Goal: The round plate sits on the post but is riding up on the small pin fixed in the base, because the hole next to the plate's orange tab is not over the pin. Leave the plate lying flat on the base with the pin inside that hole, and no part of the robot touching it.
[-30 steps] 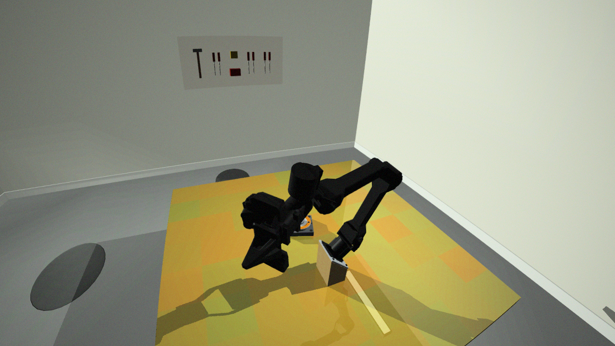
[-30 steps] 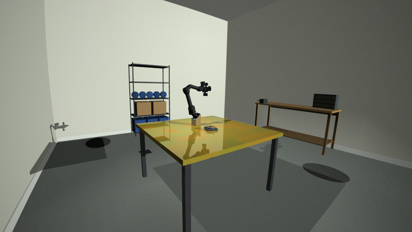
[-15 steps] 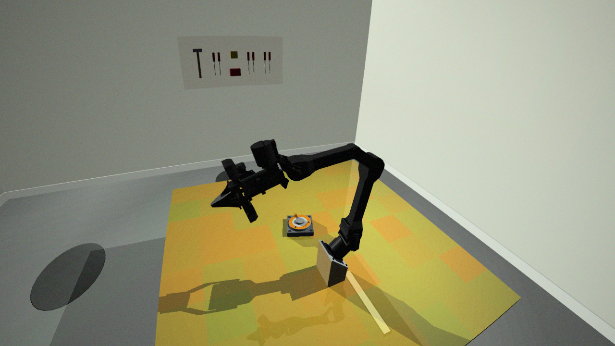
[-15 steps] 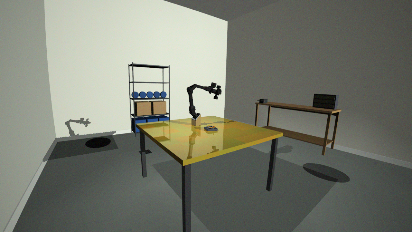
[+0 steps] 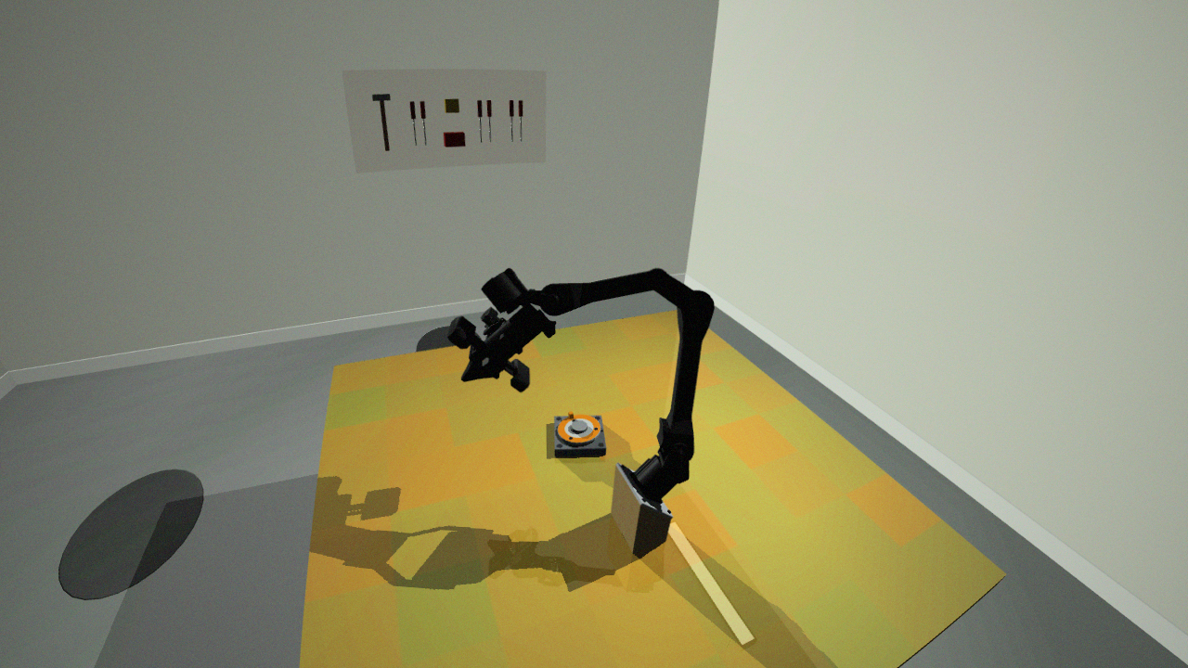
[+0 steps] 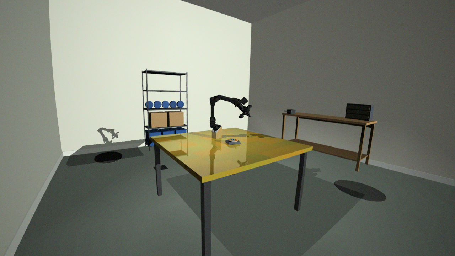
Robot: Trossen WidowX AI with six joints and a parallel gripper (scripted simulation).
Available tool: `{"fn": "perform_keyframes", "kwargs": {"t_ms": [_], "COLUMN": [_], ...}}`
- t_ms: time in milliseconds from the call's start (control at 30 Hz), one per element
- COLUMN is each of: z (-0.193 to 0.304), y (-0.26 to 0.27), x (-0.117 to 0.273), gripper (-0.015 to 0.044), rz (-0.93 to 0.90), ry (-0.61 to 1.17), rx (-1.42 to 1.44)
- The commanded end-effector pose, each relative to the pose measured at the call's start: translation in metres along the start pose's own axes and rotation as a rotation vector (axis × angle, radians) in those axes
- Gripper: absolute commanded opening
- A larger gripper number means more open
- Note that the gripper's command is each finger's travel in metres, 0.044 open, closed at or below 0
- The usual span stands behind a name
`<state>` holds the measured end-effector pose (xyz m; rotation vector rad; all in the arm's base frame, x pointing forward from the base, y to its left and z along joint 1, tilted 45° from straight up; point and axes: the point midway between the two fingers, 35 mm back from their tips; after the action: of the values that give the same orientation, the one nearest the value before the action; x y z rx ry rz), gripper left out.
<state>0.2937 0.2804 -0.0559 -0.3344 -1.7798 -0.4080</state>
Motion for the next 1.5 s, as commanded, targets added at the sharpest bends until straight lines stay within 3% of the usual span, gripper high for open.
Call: {"fn": "perform_keyframes", "kwargs": {"t_ms": [0, 200, 400, 500, 767, 1067, 1467], "z": [-0.054, -0.111, -0.17, -0.177, -0.177, -0.18, -0.187], "y": [-0.046, -0.111, -0.211, -0.229, -0.231, -0.265, -0.272], "x": [-0.007, -0.004, 0.015, 0.02, 0.019, -0.012, -0.006], "gripper": [0.0, 0.0, 0.0, 0.0, 0.0, 0.0, 0.0], "rz": [0.181, 0.413, 0.757, 0.817, 0.826, 0.827, 0.828], "ry": [-0.069, -0.096, -0.028, -0.001, 0.004, 0.003, 0.003], "rx": [0.042, 0.093, 0.189, 0.211, 0.215, 0.215, 0.215]}}
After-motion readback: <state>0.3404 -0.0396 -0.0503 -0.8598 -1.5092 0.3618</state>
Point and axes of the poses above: the point midway between the two fingers, 35 mm back from their tips, its own x axis back along the fingers, its own y axis across the jaws, z = x × y, and after that the axes turned 11 degrees about -x, right-handed
